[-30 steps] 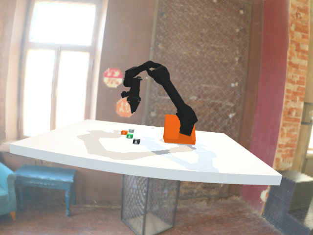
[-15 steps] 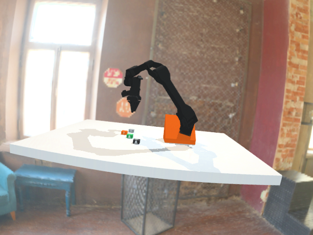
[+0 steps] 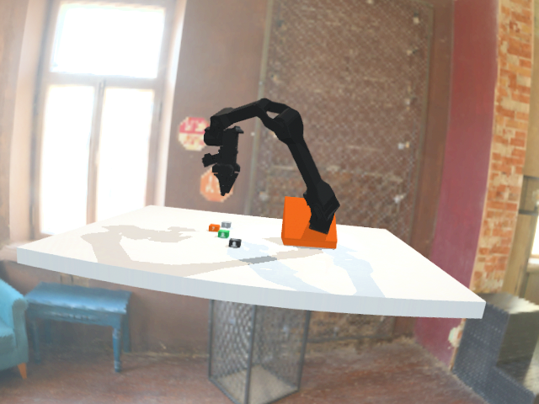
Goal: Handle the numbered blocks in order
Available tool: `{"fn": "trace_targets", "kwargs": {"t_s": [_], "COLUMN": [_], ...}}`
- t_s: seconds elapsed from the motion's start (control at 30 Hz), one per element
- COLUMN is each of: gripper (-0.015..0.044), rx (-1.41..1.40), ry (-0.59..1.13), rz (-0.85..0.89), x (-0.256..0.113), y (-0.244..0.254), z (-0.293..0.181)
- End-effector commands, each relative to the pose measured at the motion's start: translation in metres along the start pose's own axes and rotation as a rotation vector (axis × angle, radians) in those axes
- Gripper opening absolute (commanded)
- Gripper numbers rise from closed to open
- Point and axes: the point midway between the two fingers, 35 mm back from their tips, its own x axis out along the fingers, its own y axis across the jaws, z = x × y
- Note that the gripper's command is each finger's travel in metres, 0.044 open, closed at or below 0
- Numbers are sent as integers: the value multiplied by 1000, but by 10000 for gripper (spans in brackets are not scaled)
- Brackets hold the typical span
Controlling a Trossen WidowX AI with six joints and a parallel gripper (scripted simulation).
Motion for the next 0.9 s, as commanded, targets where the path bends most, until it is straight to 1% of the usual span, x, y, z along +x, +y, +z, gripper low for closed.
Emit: {"fn": "trace_targets", "kwargs": {"t_s": [0.0,0.87], "gripper": [400,400], "rx": [1,6], "ry": [-6,-7], "rz": [18,22], "x": [3,3], "y": [43,52], "z": [-9,-12]}}
